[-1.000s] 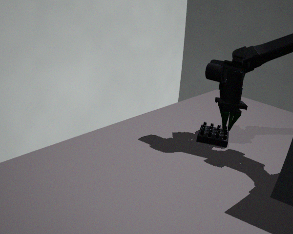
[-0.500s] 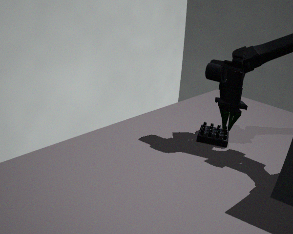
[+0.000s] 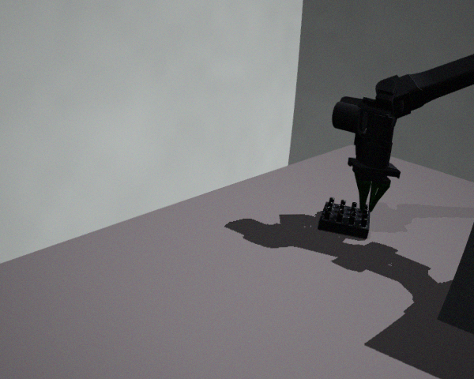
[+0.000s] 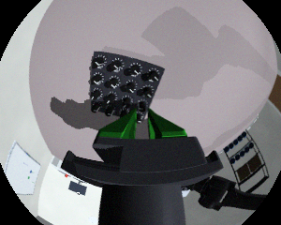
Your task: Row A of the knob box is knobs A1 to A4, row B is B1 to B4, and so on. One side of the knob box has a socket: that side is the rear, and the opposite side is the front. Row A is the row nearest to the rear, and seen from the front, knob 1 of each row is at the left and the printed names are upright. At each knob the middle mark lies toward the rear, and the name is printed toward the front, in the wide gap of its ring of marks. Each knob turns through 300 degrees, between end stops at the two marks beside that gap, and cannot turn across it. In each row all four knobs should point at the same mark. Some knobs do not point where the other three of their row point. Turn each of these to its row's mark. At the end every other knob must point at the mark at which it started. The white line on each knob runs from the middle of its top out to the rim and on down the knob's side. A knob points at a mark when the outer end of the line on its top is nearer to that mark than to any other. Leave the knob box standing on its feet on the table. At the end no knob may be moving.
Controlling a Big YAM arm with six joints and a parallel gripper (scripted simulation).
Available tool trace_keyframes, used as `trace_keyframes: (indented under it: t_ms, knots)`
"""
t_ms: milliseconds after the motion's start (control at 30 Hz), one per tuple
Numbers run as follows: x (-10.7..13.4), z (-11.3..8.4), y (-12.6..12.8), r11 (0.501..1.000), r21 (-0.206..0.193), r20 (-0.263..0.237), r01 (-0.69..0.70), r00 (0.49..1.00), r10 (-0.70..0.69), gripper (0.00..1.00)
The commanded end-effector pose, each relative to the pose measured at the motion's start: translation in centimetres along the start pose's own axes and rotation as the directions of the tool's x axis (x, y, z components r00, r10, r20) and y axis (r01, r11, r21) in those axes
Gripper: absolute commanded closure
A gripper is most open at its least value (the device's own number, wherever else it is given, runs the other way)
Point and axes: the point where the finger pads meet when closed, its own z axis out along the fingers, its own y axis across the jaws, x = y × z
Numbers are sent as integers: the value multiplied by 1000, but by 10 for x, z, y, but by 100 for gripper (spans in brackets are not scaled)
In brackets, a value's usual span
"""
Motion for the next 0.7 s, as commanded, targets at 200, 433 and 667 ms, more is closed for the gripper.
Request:
trace_keyframes:
  t_ms: [200,433,667]
  knots:
    - [-3,2,5,1000,-3,8,-3,1000,3,82]
    - [3,-4,11,1000,-18,19,-3,1000,3,82]
    - [-7,-6,14,999,-24,22,-26,999,27,82]
